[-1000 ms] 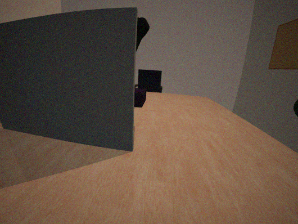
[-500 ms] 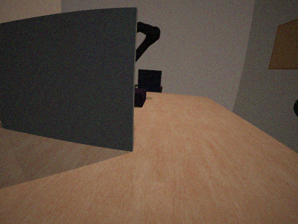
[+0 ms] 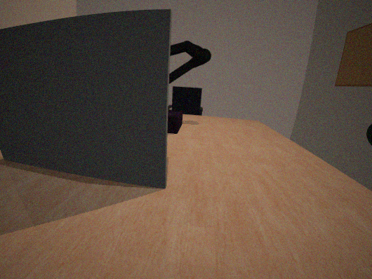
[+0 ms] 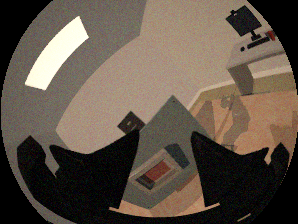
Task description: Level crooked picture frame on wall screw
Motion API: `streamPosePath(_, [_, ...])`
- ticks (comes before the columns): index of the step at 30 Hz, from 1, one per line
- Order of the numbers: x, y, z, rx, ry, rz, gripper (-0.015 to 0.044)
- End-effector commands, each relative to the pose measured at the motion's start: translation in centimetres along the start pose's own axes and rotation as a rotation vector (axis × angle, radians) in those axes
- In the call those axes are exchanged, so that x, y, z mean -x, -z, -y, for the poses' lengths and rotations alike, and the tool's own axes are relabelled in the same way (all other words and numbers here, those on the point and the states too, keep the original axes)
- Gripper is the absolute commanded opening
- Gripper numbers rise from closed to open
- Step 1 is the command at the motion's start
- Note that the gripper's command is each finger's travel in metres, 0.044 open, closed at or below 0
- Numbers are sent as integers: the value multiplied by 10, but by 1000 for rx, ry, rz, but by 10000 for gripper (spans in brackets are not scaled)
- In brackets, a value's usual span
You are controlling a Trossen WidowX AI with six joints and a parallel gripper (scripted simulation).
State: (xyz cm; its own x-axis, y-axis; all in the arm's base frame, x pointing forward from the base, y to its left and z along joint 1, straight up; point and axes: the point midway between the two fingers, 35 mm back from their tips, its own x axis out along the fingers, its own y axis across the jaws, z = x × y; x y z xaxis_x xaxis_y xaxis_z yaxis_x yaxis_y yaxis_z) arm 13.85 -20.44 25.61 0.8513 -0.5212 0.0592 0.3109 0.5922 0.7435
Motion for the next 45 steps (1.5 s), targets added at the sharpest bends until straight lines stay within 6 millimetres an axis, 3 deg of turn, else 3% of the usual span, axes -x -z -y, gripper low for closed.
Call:
streamPosePath(1, [13, 76, -7, -533, -75, -246, 260])
streamPosePath(8, [27, 121, -14, -877, -72, -435, 260])
streamPosePath(45, [27, 121, -14, -877, -72, -435, 260])
